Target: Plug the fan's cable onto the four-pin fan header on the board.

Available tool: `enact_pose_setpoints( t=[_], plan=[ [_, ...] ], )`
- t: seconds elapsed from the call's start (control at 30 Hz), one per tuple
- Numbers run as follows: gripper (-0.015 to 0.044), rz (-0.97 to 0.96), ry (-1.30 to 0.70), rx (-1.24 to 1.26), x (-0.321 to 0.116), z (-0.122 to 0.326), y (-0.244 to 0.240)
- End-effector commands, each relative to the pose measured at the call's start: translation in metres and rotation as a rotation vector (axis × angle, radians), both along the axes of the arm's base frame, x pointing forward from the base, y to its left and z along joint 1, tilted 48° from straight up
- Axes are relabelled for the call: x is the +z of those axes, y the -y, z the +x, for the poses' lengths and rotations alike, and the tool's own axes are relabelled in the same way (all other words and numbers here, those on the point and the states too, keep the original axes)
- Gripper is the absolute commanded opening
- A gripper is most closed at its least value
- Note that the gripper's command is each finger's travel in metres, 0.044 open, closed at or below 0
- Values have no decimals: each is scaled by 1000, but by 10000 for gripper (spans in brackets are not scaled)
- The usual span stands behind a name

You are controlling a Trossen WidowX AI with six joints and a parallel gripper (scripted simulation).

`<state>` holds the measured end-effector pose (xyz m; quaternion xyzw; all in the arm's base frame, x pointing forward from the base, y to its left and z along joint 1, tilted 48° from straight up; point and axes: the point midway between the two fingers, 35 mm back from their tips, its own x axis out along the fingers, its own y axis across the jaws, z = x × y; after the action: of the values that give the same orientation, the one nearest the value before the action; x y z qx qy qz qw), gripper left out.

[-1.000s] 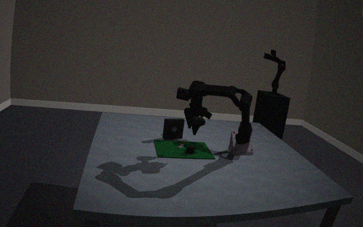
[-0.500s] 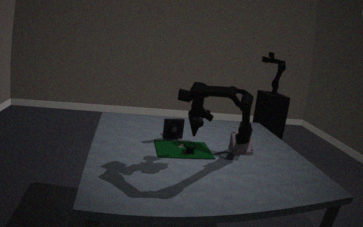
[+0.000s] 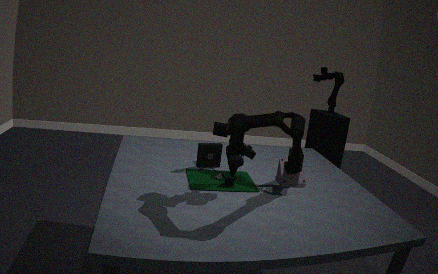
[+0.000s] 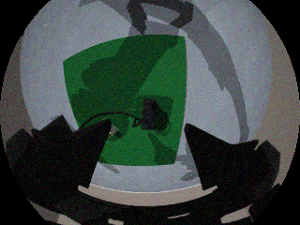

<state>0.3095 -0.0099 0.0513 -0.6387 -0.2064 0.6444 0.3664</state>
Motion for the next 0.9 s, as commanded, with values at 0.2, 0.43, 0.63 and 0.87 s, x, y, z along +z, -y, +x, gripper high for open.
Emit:
enact_pose_setpoints(
  t=[0.2, 0.43, 0.63, 0.87],
  plan=[
    [440, 8, -9, 0, -12, -1, -15],
    [440, 8, -8, 0, -20, 0, -23],
    [440, 10, -8, 0, -25, 0, -30],
    [440, 10, -8, 0, -25, 0, -30]
  ],
)
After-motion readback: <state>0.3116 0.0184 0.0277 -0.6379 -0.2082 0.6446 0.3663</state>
